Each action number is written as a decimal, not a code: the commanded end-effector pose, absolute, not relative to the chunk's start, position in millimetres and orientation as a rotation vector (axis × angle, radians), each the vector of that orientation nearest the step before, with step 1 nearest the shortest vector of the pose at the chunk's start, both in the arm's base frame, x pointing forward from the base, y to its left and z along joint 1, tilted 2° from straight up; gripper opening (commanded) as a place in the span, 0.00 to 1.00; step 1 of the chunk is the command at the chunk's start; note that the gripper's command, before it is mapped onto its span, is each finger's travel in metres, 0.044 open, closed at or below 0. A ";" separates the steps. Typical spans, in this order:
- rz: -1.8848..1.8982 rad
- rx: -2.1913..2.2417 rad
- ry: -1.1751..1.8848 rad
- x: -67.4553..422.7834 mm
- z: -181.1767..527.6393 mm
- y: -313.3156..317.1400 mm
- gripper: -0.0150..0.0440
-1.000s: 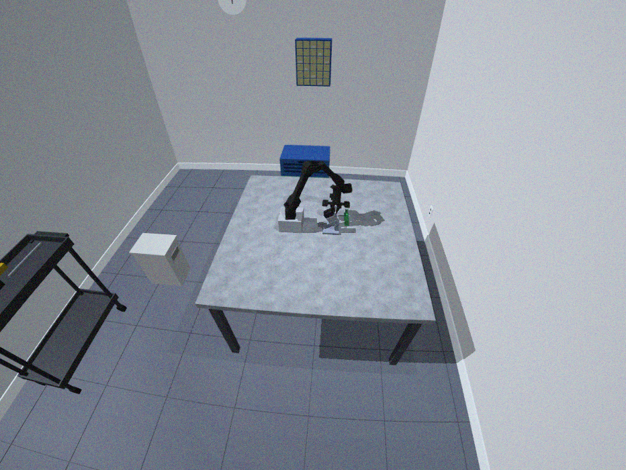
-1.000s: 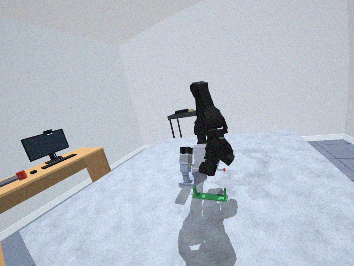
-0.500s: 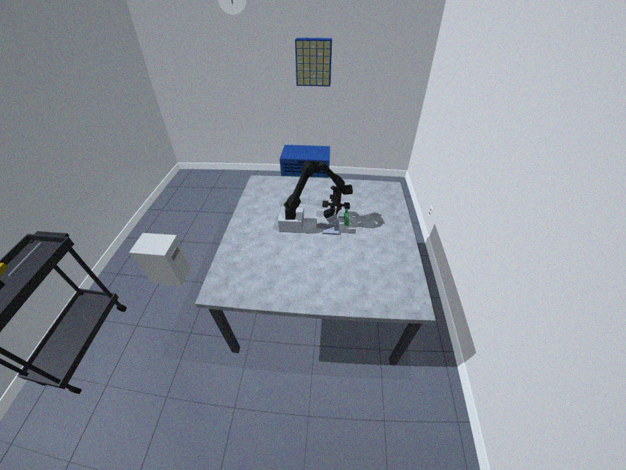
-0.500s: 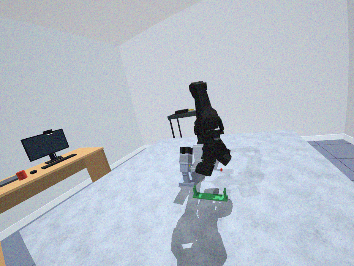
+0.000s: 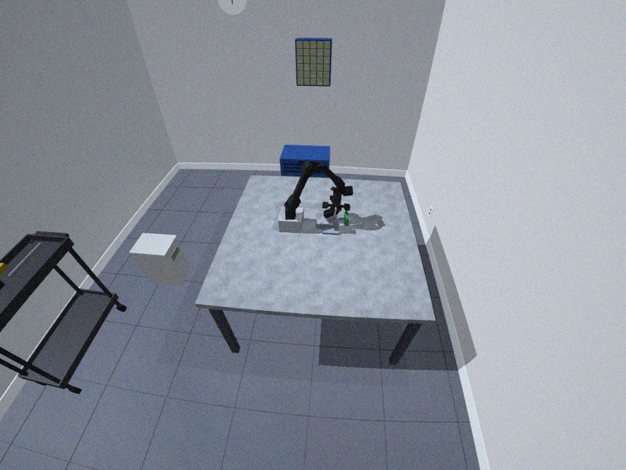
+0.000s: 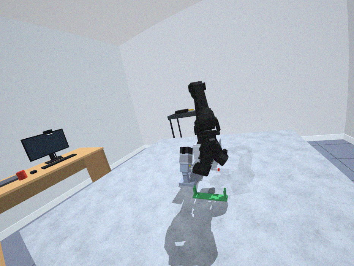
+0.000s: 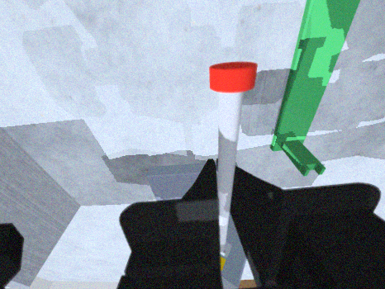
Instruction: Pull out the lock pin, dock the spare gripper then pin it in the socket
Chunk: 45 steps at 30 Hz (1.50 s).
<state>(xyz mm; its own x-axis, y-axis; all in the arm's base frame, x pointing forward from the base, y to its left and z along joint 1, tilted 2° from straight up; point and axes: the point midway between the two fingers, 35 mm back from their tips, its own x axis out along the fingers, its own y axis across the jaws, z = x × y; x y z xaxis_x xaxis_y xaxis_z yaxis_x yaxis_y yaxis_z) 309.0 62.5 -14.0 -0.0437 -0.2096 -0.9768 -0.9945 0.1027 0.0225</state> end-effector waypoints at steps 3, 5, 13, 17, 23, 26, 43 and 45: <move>1.054 -1.268 1.428 309.7 -12.5 58.4 0.25; 1.055 -1.267 1.429 309.3 -12.6 56.7 0.25; 1.060 -1.265 1.433 308.7 -12.8 49.8 0.25; 1.063 -1.264 1.435 307.7 -13.0 46.5 0.25; 1.067 -1.262 1.438 306.8 -13.3 41.3 0.25; 1.068 -1.260 1.439 306.4 -13.7 38.5 0.25; 1.077 -1.256 1.444 305.8 -14.2 24.8 0.25; 1.078 -1.256 1.445 305.7 -14.2 23.3 0.25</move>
